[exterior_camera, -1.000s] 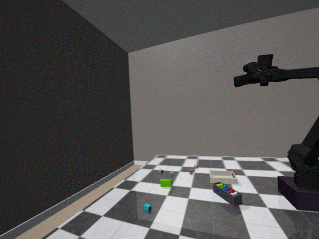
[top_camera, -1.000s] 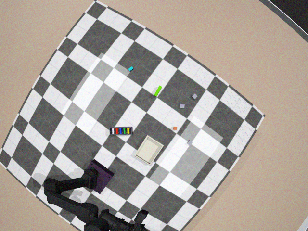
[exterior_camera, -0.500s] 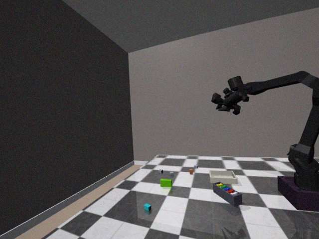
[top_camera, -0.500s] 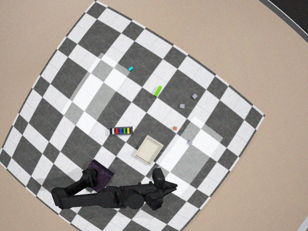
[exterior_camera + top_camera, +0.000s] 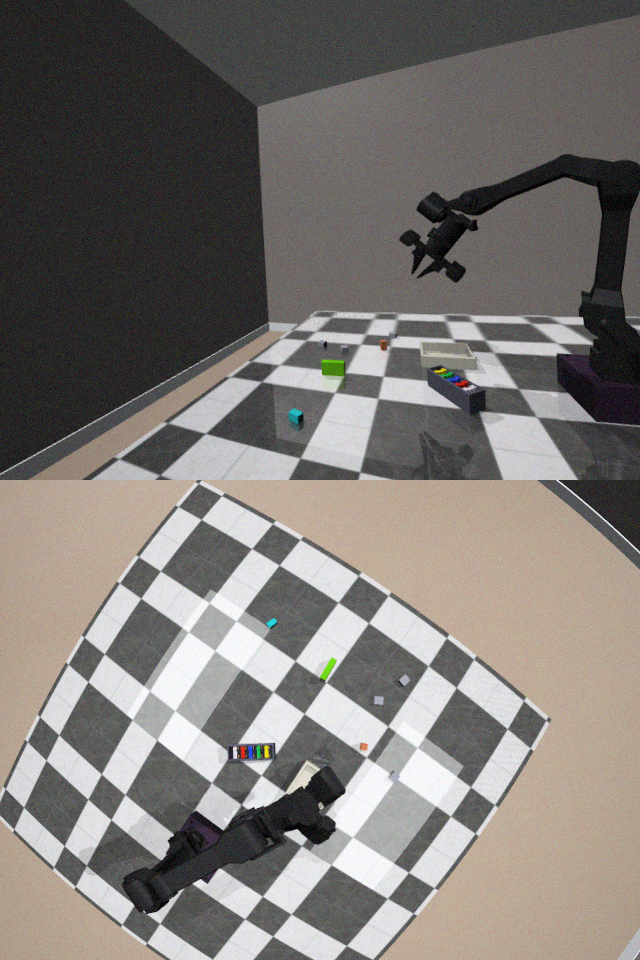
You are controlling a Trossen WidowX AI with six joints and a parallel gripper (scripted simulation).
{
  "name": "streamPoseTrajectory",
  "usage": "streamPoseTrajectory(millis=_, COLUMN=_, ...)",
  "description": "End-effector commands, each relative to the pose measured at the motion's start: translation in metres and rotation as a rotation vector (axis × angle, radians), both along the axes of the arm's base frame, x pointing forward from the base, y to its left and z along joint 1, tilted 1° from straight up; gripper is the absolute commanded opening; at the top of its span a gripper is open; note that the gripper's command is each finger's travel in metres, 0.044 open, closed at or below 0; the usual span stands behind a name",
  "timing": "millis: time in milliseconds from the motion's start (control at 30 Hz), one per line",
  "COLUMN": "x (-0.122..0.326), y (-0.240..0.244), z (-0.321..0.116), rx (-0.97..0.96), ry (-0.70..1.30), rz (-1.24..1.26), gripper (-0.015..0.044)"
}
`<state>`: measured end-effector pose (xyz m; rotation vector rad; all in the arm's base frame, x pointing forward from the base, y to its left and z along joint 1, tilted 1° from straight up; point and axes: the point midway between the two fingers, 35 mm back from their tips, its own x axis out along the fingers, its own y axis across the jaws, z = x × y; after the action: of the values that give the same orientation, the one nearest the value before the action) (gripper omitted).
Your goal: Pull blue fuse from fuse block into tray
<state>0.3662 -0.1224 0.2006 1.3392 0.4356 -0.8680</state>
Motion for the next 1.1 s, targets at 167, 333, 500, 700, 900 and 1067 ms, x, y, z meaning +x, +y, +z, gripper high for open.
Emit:
streamPoseTrajectory(millis=167, x=-0.025, y=0.098, z=-0.095, rx=0.409, ry=0.27, rz=-0.25, gripper=0.0074)
streamPoseTrajectory(millis=333, x=-0.053, y=0.138, z=-0.13, rx=0.504, ry=0.423, rz=-0.427, gripper=0.0074)
streamPoseTrajectory(millis=500, x=-0.08, y=0.17, z=-0.155, rx=0.529, ry=0.547, rz=-0.603, gripper=0.0074)
streamPoseTrajectory(millis=700, x=-0.081, y=0.171, z=-0.156, rx=0.529, ry=0.551, rz=-0.611, gripper=0.0074)
streamPoseTrajectory(millis=900, x=-0.078, y=0.175, z=-0.156, rx=0.529, ry=0.551, rz=-0.61, gripper=0.0074)
streamPoseTrajectory(millis=1067, x=-0.078, y=0.175, z=-0.16, rx=0.529, ry=0.551, rz=-0.61, gripper=0.0074)
